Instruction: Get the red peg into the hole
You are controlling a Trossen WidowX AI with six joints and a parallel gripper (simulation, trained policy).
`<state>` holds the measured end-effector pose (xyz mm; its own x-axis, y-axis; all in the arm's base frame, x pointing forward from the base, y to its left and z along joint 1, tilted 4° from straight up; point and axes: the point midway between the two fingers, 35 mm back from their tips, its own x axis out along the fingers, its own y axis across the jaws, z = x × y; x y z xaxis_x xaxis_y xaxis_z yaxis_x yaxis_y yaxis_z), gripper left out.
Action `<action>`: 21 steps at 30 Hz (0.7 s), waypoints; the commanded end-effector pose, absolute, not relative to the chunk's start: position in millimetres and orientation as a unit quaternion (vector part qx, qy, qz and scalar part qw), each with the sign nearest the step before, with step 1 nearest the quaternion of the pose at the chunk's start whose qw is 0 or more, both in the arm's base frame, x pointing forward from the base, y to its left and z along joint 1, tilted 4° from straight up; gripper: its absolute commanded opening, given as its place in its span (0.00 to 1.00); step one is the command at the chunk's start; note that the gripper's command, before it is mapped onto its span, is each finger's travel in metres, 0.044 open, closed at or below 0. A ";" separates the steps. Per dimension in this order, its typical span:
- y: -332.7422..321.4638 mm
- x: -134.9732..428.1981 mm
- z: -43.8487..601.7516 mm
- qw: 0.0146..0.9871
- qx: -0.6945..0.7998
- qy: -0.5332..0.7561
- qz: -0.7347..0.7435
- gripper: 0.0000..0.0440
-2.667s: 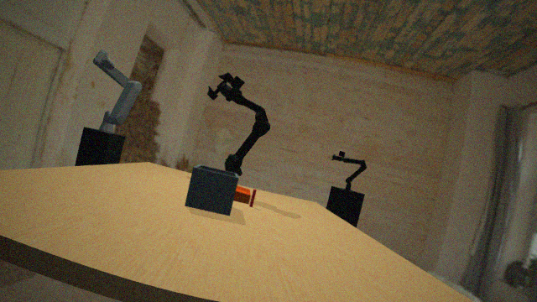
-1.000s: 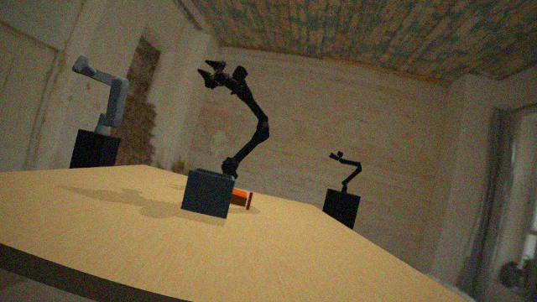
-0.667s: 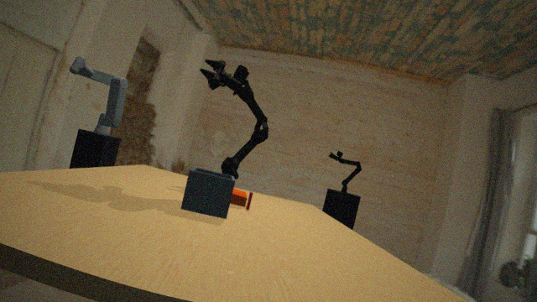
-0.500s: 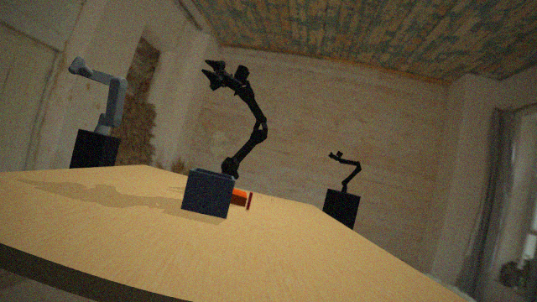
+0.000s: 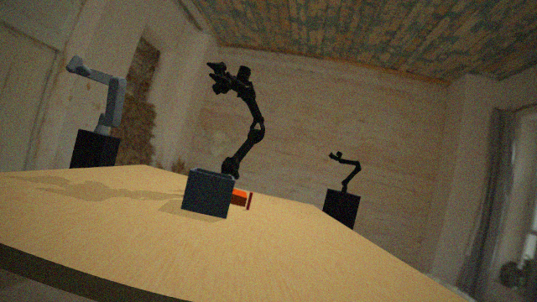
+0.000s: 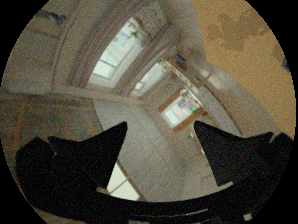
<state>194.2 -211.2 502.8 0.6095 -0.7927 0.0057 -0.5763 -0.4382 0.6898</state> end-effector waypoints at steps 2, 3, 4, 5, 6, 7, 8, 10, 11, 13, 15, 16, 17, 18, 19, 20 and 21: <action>-199.5 208.5 492.1 0.318 0.854 -0.379 -0.160 1.00; -196.5 211.7 489.9 0.315 0.859 -0.371 -0.160 1.00; -193.5 214.9 487.6 0.311 0.863 -0.364 -0.159 1.00; -190.4 218.0 485.3 0.308 0.868 -0.356 -0.159 1.00; -187.3 221.1 483.0 0.305 0.872 -0.349 -0.159 1.00; -184.1 224.1 480.6 0.301 0.876 -0.341 -0.160 1.00; -180.9 227.1 478.2 0.298 0.880 -0.333 -0.160 1.00; -174.4 233.0 473.4 0.291 0.888 -0.317 -0.161 1.00; -171.1 235.8 471.0 0.288 0.892 -0.309 -0.161 1.00; -164.2 241.4 466.0 0.282 0.899 -0.293 -0.163 1.00; -157.2 246.7 460.9 0.275 0.906 -0.277 -0.164 1.00; -153.6 249.3 458.3 0.272 0.909 -0.269 -0.166 1.00; -150.0 251.8 455.7 0.269 0.912 -0.261 -0.167 1.00; -146.3 254.3 453.1 0.267 0.915 -0.253 -0.168 1.00; -142.6 256.8 450.5 0.264 0.918 -0.244 -0.169 1.00; -138.9 259.2 447.8 0.261 0.920 -0.236 -0.171 1.00; -135.1 261.5 445.1 0.258 0.923 -0.227 -0.173 1.00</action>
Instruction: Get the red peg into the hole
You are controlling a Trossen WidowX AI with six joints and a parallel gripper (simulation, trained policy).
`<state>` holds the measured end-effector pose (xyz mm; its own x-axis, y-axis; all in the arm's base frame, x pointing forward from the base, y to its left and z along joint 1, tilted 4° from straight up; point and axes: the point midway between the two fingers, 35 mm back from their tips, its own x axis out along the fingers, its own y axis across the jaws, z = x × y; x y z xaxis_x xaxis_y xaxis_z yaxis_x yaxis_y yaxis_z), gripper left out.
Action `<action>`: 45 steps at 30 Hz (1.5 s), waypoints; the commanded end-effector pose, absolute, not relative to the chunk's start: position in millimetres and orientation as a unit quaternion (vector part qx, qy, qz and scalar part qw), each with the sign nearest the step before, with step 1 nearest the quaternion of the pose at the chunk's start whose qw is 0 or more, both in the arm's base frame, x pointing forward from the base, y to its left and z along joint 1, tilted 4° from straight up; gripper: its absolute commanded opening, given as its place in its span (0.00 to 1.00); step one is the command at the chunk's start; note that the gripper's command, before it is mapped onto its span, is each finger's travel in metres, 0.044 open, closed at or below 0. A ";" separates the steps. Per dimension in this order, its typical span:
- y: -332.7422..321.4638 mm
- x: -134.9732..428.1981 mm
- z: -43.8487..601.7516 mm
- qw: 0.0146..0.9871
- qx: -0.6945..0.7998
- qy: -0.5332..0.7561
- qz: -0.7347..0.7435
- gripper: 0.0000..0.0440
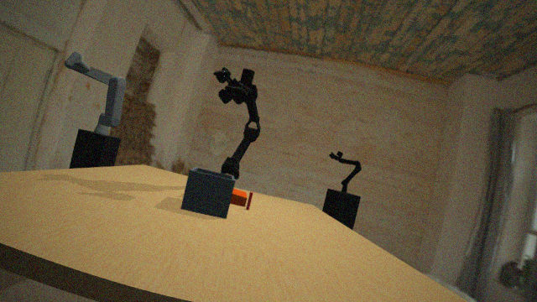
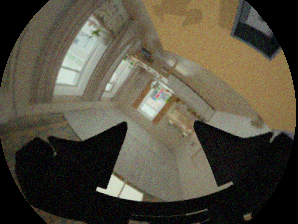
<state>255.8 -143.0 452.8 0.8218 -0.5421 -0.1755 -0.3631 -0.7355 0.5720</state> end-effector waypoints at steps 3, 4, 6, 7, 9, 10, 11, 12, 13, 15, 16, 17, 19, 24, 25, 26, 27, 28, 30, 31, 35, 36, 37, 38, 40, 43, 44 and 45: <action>-123.4 268.2 436.8 0.251 0.930 -0.202 -0.178 1.00; -119.4 270.4 434.0 0.249 0.932 -0.193 -0.180 1.00; -111.3 274.4 428.4 0.245 0.935 -0.175 -0.185 1.00; -107.2 276.4 425.5 0.244 0.937 -0.166 -0.187 1.00; -98.7 280.0 419.8 0.241 0.940 -0.148 -0.192 1.00; -94.5 281.7 416.9 0.240 0.941 -0.139 -0.194 1.00; -90.1 283.4 413.9 0.239 0.942 -0.130 -0.197 1.00; -85.7 285.0 411.0 0.238 0.943 -0.120 -0.199 1.00; -81.3 286.5 408.1 0.238 0.944 -0.111 -0.202 1.00; -72.3 289.3 402.2 0.238 0.944 -0.092 -0.207 1.00; -67.8 290.5 399.2 0.238 0.945 -0.082 -0.210 1.00; -63.2 291.7 396.2 0.239 0.945 -0.072 -0.213 1.00; -53.8 293.8 390.2 0.241 0.944 -0.053 -0.218 1.00; -29.8 297.5 374.6 0.252 0.940 -0.001 -0.232 1.00; -24.8 298.0 371.3 0.255 0.938 0.010 -0.235 1.00; -19.9 298.3 368.0 0.258 0.936 0.021 -0.238 1.00; -14.9 298.5 364.8 0.261 0.934 0.032 -0.241 1.00; -10.0 298.6 361.5 0.265 0.932 0.043 -0.243 1.00; -0.2 298.5 354.7 0.273 0.927 0.065 -0.249 1.00; 4.7 298.3 351.2 0.277 0.924 0.076 -0.252 1.00; 24.1 296.1 336.6 0.295 0.910 0.121 -0.264 1.00; 28.8 295.3 332.7 0.300 0.906 0.133 -0.267 1.00; 33.6 294.3 328.7 0.305 0.902 0.144 -0.271 1.00; 38.3 293.2 324.7 0.310 0.897 0.156 -0.274 1.00; 47.5 290.6 316.2 0.320 0.887 0.179 -0.281 1.00; 60.8 285.8 302.9 0.335 0.869 0.214 -0.293 0.99; 65.1 284.0 298.4 0.340 0.863 0.226 -0.297 0.99; 69.3 282.0 293.8 0.345 0.857 0.237 -0.301 0.99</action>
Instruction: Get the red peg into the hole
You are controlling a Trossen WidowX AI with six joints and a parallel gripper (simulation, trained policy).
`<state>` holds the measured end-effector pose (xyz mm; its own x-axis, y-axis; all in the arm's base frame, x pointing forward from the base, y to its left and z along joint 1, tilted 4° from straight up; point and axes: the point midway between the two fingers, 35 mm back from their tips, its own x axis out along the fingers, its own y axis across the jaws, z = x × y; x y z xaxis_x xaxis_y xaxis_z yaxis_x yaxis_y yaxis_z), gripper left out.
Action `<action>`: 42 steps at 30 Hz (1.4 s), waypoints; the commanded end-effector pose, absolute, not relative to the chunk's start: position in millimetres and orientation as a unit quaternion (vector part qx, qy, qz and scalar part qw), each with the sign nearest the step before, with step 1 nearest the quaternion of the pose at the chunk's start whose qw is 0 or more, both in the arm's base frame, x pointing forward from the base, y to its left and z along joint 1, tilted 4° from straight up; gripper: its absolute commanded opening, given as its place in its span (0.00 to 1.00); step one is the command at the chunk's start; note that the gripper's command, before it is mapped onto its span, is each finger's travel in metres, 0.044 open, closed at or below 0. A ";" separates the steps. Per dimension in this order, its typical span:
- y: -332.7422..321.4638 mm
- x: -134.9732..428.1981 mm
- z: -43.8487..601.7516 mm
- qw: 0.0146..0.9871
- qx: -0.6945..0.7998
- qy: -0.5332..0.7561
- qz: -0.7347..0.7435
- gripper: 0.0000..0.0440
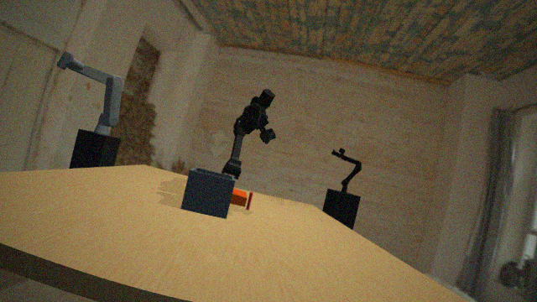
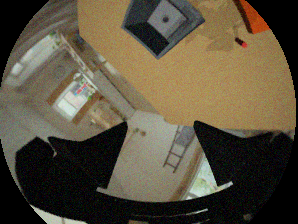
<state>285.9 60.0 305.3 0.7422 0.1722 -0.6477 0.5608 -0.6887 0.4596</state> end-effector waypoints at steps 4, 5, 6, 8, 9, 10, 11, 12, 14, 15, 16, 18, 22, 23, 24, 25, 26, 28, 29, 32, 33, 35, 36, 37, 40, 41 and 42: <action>84.9 273.3 275.3 0.366 0.828 0.283 -0.318 1.00; 88.5 270.9 270.7 0.371 0.820 0.294 -0.322 1.00; 91.9 268.4 266.2 0.376 0.812 0.305 -0.327 1.00; 98.4 263.3 257.2 0.385 0.796 0.326 -0.335 1.00; 101.3 260.7 252.8 0.390 0.787 0.337 -0.339 1.00; 104.2 258.1 248.4 0.395 0.779 0.347 -0.343 1.00; 106.9 255.4 244.1 0.400 0.770 0.357 -0.347 1.00; 109.4 252.8 239.8 0.404 0.761 0.366 -0.351 1.00; 114.0 247.3 231.3 0.413 0.743 0.385 -0.359 1.00; 116.0 244.5 227.1 0.417 0.734 0.394 -0.364 1.00; 117.9 241.7 223.0 0.421 0.725 0.403 -0.368 1.00; 121.3 236.1 214.8 0.428 0.706 0.421 -0.376 1.00; 126.3 225.0 198.9 0.441 0.669 0.453 -0.391 1.00; 127.2 222.3 195.0 0.444 0.660 0.460 -0.395 1.00; 128.0 219.7 191.2 0.447 0.650 0.467 -0.399 1.00; 128.6 217.0 187.4 0.450 0.641 0.474 -0.402 0.99; 129.2 214.5 183.7 0.452 0.632 0.481 -0.405 0.99; 129.9 209.5 176.3 0.457 0.614 0.494 -0.412 0.99; 130.2 207.0 172.7 0.460 0.606 0.500 -0.415 0.99; 130.4 200.2 162.3 0.466 0.580 0.517 -0.423 0.99; 130.4 198.0 158.9 0.468 0.572 0.522 -0.425 0.99; 130.1 193.8 152.3 0.472 0.556 0.532 -0.429 0.99; 129.9 191.8 149.2 0.474 0.549 0.537 -0.431 0.99; 129.7 189.9 146.1 0.475 0.542 0.542 -0.433 0.99; 128.8 184.5 137.2 0.480 0.521 0.554 -0.437 0.98; 128.5 182.8 134.3 0.481 0.515 0.558 -0.439 0.98; 128.1 181.2 131.5 0.482 0.509 0.561 -0.440 0.98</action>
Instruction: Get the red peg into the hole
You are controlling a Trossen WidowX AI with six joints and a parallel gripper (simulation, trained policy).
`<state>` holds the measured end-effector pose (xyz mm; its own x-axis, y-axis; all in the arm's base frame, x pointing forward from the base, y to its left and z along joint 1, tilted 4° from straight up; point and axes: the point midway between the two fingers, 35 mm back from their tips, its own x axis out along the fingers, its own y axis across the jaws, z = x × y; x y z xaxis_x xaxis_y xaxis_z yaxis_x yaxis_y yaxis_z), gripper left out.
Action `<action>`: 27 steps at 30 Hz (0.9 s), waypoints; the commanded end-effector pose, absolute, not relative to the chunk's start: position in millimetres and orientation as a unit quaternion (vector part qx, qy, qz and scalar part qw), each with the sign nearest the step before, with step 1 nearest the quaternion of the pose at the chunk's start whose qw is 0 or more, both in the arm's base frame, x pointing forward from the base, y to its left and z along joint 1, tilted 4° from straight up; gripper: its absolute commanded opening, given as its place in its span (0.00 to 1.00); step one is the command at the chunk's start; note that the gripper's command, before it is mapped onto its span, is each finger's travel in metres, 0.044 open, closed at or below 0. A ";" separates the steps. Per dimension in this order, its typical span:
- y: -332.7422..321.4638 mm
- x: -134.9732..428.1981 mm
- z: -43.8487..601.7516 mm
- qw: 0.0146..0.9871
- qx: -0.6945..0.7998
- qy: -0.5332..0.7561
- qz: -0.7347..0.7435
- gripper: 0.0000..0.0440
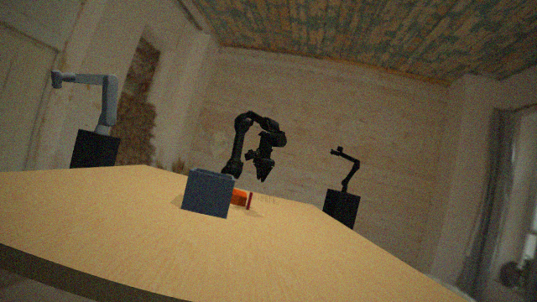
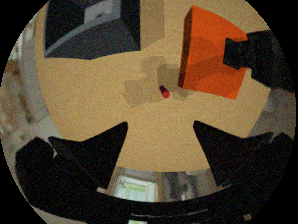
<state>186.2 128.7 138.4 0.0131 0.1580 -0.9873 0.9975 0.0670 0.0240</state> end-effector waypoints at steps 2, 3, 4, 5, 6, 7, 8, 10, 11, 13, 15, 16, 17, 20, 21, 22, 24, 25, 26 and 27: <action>127.3 178.3 125.7 0.485 0.498 0.568 -0.442 0.98; 126.9 177.0 122.9 0.486 0.492 0.571 -0.442 0.98; 126.5 175.7 120.0 0.487 0.488 0.573 -0.443 0.98; 126.1 174.7 117.0 0.489 0.483 0.576 -0.443 0.98; 125.4 173.9 113.4 0.490 0.479 0.577 -0.444 0.98; 124.6 173.2 109.8 0.491 0.475 0.579 -0.445 0.98; 123.8 172.5 106.2 0.492 0.472 0.580 -0.446 0.99; 122.4 171.4 99.2 0.494 0.466 0.582 -0.448 0.99; 121.6 170.9 95.8 0.495 0.463 0.582 -0.449 0.99; 120.2 170.0 89.0 0.496 0.459 0.583 -0.450 1.00; 118.7 169.1 82.0 0.498 0.455 0.584 -0.452 1.00; 118.0 168.7 78.5 0.498 0.454 0.583 -0.453 1.00; 117.3 168.4 75.0 0.499 0.453 0.583 -0.454 1.00; 115.3 168.0 64.7 0.501 0.450 0.582 -0.457 1.00; 114.7 168.0 61.5 0.501 0.450 0.581 -0.457 1.00; 114.1 168.1 58.3 0.502 0.449 0.580 -0.458 1.00; 113.0 168.2 52.5 0.504 0.449 0.578 -0.459 1.00; 112.5 168.3 49.9 0.505 0.448 0.577 -0.460 0.99; 112.0 168.3 47.4 0.506 0.448 0.576 -0.460 0.98; 111.6 168.4 45.2 0.507 0.448 0.575 -0.461 0.97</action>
